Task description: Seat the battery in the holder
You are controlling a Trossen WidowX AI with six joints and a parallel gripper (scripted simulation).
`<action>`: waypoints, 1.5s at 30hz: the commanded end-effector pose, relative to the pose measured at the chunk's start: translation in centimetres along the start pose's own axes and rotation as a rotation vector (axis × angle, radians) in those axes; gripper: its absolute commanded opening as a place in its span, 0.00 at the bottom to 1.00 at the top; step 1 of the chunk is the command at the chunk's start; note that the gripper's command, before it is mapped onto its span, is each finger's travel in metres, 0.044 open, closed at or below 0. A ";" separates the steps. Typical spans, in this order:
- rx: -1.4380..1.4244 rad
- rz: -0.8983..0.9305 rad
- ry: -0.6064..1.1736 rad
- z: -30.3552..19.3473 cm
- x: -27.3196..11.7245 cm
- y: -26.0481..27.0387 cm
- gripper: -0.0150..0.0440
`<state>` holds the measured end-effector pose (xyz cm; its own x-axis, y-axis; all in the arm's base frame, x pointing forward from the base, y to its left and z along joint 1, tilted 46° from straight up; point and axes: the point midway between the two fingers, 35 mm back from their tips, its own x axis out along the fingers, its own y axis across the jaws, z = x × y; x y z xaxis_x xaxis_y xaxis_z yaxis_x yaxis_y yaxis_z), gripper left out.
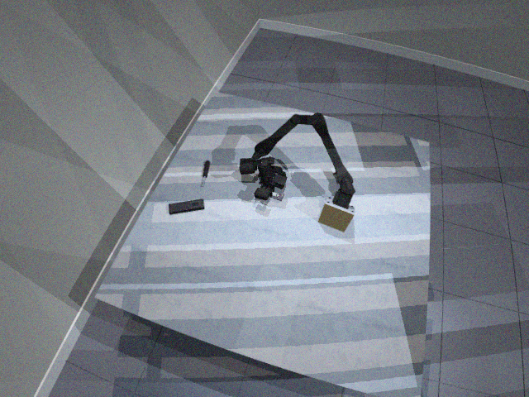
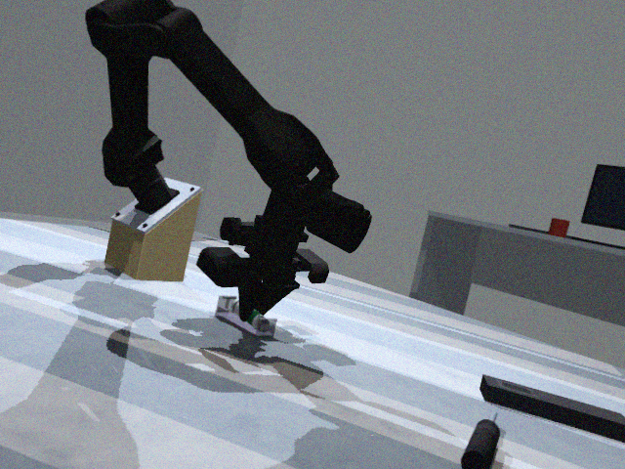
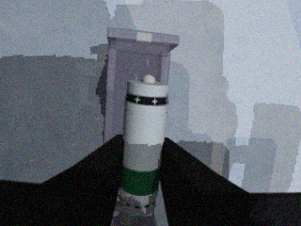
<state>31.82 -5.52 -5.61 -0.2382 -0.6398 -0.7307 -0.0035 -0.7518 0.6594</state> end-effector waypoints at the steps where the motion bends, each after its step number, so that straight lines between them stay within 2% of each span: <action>1: 0.002 0.001 0.028 -0.3 0.0 0.0 0.35; 45: -0.008 -0.017 0.195 0.5 0.4 0.5 0.35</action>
<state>31.22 -5.94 -5.60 -0.0535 -0.6402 -0.7664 0.0023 -0.7675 0.6410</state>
